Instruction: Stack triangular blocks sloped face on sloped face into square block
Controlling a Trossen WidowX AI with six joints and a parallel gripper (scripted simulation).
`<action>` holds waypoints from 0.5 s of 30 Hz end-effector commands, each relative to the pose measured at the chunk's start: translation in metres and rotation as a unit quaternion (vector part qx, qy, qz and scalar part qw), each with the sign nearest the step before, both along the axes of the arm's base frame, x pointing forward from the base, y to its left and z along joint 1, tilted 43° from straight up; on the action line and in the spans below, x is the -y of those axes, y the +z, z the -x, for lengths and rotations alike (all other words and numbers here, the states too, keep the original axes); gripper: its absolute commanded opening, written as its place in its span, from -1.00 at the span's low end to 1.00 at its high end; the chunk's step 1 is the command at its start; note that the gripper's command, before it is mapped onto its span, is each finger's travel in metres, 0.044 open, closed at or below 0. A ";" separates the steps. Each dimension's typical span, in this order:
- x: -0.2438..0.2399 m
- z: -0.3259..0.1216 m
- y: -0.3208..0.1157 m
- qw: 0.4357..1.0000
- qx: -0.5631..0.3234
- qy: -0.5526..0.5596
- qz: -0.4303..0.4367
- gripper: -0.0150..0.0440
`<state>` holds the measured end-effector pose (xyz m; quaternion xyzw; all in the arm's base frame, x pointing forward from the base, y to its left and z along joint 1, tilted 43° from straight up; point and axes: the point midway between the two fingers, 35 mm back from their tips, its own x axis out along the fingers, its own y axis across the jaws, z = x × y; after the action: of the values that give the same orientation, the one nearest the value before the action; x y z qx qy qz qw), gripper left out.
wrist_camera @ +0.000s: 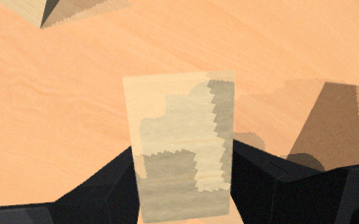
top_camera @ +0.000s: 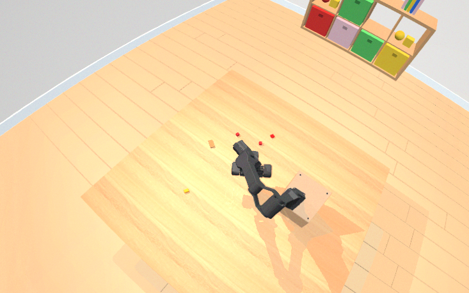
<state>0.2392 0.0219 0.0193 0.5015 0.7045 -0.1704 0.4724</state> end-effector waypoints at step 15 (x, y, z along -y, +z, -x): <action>0.006 -0.002 0.002 0.951 -0.150 -0.261 -0.065 -0.49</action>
<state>0.2414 0.0167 0.0218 0.6425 0.6378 -0.2938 0.3066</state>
